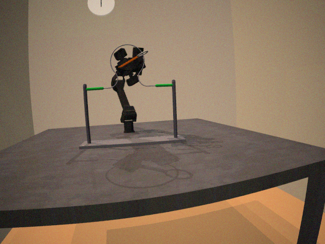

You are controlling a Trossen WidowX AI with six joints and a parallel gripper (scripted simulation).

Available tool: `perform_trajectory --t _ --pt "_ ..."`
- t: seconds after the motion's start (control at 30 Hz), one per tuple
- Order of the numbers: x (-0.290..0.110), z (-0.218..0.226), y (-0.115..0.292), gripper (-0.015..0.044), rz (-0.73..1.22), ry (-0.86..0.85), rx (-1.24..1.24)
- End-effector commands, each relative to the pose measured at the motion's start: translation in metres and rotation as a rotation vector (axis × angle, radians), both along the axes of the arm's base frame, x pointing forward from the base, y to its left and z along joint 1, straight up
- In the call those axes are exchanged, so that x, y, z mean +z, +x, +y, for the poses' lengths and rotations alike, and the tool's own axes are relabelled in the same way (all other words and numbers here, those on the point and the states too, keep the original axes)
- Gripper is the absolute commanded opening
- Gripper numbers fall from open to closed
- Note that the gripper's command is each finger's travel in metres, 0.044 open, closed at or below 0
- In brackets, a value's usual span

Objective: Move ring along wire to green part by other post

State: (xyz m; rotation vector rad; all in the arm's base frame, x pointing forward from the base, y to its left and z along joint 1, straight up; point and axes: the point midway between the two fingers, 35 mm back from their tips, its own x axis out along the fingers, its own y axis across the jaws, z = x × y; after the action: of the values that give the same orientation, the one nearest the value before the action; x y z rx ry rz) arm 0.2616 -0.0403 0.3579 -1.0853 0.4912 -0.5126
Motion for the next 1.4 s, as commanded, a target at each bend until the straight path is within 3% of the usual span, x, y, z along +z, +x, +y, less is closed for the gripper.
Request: perform_trajectory --t 0.0,1.37 --pt "0.002 -0.001 -0.001 -0.015 0.001 -0.044 -0.004" --pt "0.024 -0.004 -0.002 -0.015 0.049 -0.587 -0.008"
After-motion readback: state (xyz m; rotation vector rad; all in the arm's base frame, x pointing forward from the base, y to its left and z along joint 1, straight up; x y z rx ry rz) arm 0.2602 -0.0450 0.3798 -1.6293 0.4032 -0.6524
